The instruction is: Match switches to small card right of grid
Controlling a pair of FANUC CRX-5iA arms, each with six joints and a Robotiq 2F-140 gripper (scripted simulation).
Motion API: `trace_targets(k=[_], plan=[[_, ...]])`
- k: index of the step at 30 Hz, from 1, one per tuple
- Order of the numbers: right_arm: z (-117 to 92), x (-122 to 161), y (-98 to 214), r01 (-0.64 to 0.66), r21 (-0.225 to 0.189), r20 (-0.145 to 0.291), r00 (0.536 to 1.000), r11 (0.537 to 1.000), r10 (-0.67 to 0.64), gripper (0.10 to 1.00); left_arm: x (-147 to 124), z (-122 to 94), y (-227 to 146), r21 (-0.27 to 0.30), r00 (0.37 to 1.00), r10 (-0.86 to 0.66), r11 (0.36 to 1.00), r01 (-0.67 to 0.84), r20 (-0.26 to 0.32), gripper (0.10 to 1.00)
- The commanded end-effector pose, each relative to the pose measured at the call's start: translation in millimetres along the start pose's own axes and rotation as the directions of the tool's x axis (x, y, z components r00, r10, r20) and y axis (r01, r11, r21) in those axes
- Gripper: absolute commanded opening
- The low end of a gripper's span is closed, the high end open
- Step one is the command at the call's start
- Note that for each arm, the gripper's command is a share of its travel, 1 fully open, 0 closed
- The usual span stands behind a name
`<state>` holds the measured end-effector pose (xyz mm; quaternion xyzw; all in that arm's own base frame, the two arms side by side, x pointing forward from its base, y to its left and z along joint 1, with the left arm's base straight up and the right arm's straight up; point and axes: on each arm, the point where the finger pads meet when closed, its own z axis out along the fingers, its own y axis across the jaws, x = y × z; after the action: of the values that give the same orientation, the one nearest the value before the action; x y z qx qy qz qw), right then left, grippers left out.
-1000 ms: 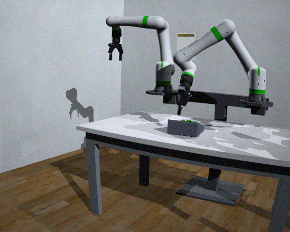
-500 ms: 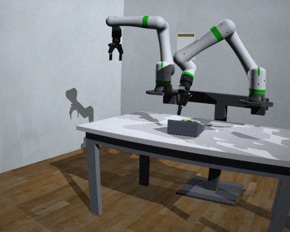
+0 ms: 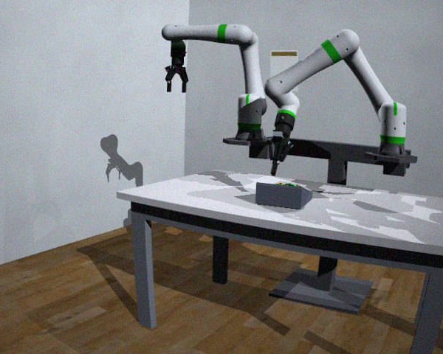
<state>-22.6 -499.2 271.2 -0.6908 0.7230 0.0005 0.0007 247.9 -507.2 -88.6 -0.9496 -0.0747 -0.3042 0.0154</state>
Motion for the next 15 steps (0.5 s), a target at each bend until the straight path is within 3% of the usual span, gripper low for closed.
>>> trace_targets(k=[1, 15], plan=[[-0.8, 0.3, 0.1, 0.000, 0.000, -0.002, 1.000, 1.000, 0.000, 1.000, 1.3, -0.4, 0.4, 0.000, 1.000, -0.008, 1.000, 0.008, 0.000, 0.099], [-0.8, 0.3, 0.1, 0.000, 0.000, -0.002, 1.000, 1.000, 0.000, 1.000, 6.4, 0.6, -1.2, 0.008, 0.999, -0.050, 0.999, 0.050, 0.002, 0.099]])
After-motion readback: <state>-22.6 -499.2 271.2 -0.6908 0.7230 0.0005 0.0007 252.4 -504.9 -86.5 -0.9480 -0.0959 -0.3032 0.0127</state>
